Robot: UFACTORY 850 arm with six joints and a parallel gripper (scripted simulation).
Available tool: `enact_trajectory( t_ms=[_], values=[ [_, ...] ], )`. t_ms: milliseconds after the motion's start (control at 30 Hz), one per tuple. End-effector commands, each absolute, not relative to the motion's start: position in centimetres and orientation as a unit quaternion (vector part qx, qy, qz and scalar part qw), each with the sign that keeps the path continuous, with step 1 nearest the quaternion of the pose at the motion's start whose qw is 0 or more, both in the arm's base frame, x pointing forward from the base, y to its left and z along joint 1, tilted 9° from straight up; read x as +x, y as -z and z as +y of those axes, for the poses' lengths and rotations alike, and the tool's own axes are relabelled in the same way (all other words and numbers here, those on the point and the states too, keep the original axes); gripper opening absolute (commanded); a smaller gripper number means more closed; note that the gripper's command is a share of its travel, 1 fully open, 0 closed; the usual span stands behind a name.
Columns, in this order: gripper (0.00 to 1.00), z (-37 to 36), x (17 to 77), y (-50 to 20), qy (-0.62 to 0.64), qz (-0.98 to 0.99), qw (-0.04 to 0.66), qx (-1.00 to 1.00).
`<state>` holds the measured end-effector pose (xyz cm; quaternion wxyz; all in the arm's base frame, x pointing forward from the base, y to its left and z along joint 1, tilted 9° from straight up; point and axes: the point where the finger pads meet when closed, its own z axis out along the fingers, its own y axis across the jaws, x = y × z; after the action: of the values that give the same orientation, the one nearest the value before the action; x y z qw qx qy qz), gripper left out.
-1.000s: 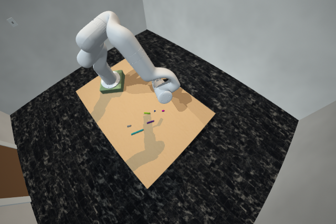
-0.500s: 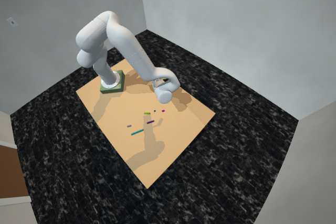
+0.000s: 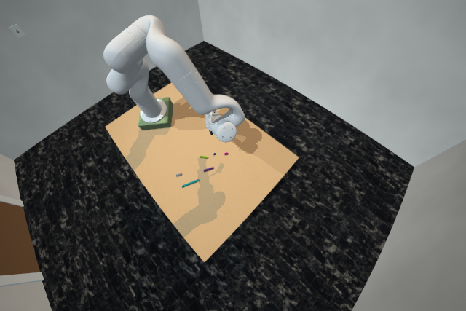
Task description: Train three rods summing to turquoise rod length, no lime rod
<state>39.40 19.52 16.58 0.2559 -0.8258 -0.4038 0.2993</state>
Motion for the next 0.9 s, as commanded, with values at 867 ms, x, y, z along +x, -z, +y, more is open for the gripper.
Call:
enact_trajectory(
  t_ms=[867],
  values=[
    [1.00, 8.8, 50.9, -6.7, -0.074, -0.386, -0.059, -0.918]
  ],
)
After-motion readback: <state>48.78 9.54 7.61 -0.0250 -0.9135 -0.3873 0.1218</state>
